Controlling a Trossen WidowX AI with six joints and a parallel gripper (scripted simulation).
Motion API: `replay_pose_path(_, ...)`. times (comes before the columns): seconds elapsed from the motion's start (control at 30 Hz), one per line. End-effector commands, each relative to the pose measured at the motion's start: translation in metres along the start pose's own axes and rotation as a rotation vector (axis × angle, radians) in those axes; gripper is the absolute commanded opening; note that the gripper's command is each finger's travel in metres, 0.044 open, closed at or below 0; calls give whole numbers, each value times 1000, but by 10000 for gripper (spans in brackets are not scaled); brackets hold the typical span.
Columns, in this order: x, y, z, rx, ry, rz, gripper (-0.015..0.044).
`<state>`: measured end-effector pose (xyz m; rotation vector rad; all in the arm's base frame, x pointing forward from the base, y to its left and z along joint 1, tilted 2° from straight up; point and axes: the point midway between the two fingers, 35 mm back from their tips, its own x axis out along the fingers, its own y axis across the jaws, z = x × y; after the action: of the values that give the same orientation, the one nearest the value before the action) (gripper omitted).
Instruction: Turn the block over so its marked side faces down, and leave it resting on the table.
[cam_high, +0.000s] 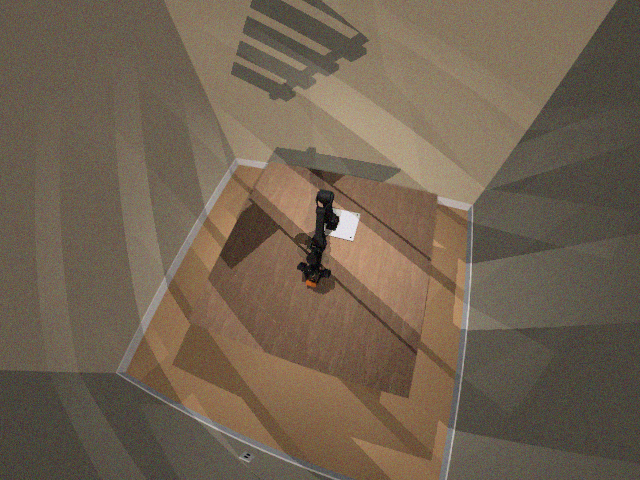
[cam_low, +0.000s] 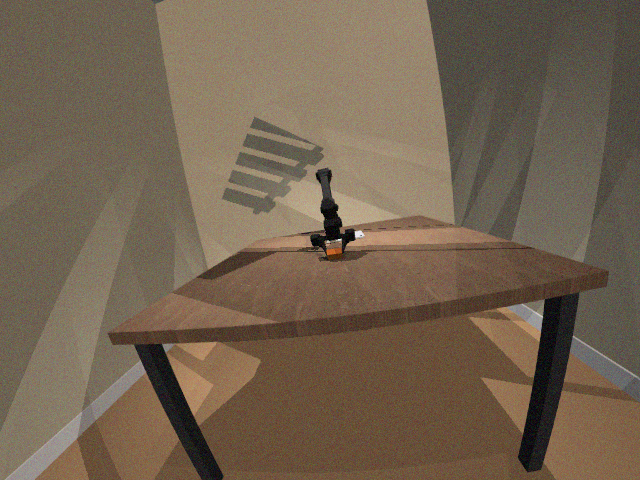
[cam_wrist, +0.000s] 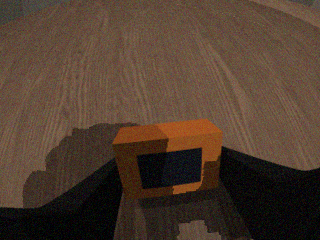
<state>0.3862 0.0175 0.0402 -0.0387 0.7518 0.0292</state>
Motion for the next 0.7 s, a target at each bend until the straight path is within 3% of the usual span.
replay_pose_path(0.0, 4, 1, -7, -5, -43, 6, 0)
replay_pose_path(0.67, -6, 0, -20, -7, -336, 6, 0)
